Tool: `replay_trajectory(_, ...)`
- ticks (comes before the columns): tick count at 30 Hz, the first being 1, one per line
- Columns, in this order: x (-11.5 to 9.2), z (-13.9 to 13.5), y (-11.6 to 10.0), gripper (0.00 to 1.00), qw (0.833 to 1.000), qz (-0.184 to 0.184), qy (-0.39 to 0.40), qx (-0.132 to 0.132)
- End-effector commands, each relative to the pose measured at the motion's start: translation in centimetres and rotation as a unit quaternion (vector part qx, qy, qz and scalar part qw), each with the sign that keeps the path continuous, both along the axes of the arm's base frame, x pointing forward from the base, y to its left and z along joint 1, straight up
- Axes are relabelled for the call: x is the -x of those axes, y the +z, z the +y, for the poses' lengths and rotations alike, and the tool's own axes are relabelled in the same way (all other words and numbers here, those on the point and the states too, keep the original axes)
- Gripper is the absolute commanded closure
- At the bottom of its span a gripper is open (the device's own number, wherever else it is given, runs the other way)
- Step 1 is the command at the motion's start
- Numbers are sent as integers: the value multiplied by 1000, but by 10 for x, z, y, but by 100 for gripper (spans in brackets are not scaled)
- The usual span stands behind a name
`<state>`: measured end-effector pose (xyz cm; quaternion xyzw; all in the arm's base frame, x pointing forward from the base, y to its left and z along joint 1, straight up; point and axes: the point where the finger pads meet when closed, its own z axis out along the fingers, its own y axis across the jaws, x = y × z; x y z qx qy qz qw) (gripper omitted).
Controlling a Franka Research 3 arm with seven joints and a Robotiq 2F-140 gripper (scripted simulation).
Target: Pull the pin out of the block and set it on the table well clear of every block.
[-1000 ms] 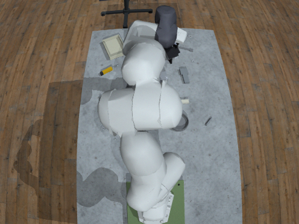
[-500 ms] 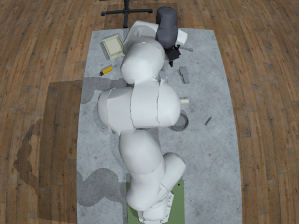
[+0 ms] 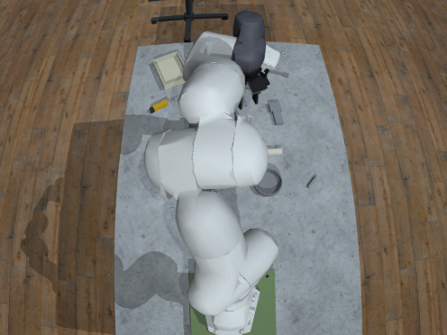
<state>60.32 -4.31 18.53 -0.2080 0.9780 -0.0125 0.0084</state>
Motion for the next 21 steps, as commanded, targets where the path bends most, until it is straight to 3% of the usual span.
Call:
replay_trajectory(1,3,3,-4,61,1000,8,4,-2)
replay_trajectory(21,7,14,-12,61,1000,23,16,-1)
